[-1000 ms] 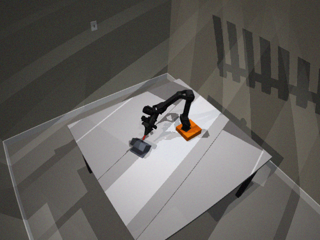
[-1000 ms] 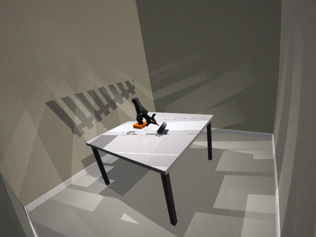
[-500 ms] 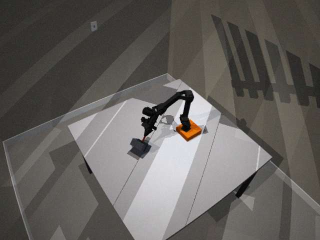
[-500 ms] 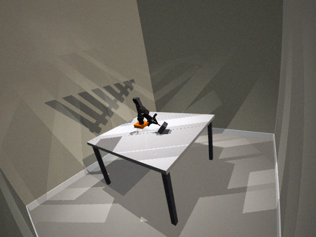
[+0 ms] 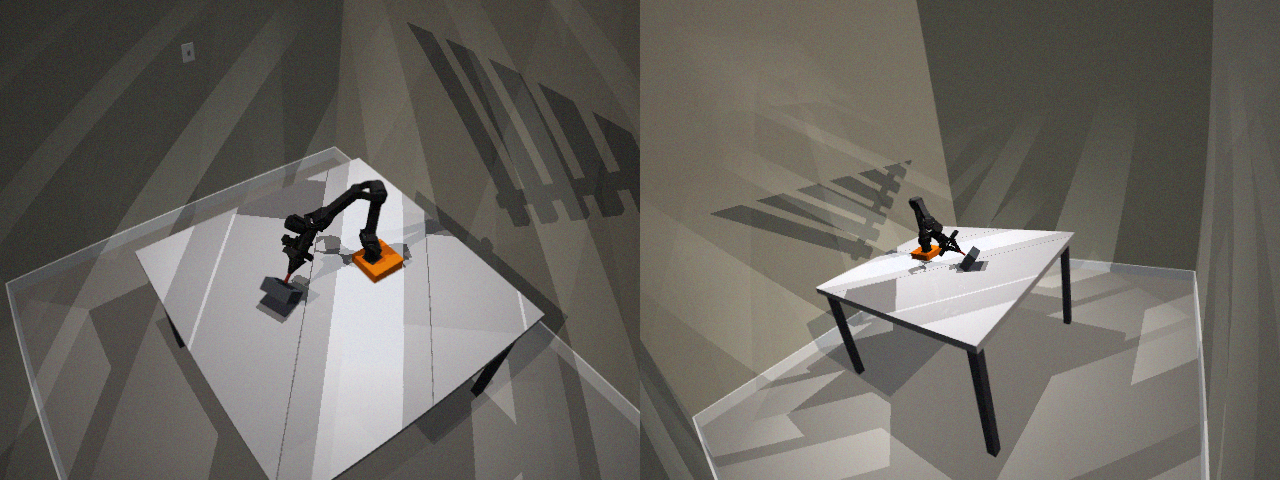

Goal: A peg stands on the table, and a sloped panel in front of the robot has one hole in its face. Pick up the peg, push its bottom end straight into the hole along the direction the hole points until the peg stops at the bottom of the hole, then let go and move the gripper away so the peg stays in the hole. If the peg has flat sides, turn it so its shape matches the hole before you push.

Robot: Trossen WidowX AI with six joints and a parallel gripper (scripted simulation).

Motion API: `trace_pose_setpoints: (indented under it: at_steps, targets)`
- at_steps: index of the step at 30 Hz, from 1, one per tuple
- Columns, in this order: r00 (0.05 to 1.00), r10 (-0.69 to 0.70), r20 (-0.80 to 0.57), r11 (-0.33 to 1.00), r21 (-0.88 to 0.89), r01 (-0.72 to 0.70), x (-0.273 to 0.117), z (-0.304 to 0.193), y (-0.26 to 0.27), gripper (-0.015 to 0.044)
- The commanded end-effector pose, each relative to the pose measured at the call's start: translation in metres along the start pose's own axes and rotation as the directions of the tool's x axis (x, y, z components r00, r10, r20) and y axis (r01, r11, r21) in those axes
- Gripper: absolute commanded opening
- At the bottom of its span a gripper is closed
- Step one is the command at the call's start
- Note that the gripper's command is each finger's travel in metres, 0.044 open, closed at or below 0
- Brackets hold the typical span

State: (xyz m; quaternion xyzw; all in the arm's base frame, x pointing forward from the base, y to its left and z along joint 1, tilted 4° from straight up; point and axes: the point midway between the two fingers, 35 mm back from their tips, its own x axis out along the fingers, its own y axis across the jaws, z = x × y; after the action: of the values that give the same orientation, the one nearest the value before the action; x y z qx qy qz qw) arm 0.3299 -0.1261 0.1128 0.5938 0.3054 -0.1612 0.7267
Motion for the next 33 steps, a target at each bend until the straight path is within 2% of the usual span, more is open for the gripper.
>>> trace_pose_setpoints:
  at_steps: [1,33]
  targets:
    - [1.000,-0.002,0.001,1.000,0.004,0.002,0.002,0.000,-0.001,0.0000]
    - [1.000,-0.001,0.001,1.000,0.004,0.001,0.022,0.001,-0.002,0.0000]
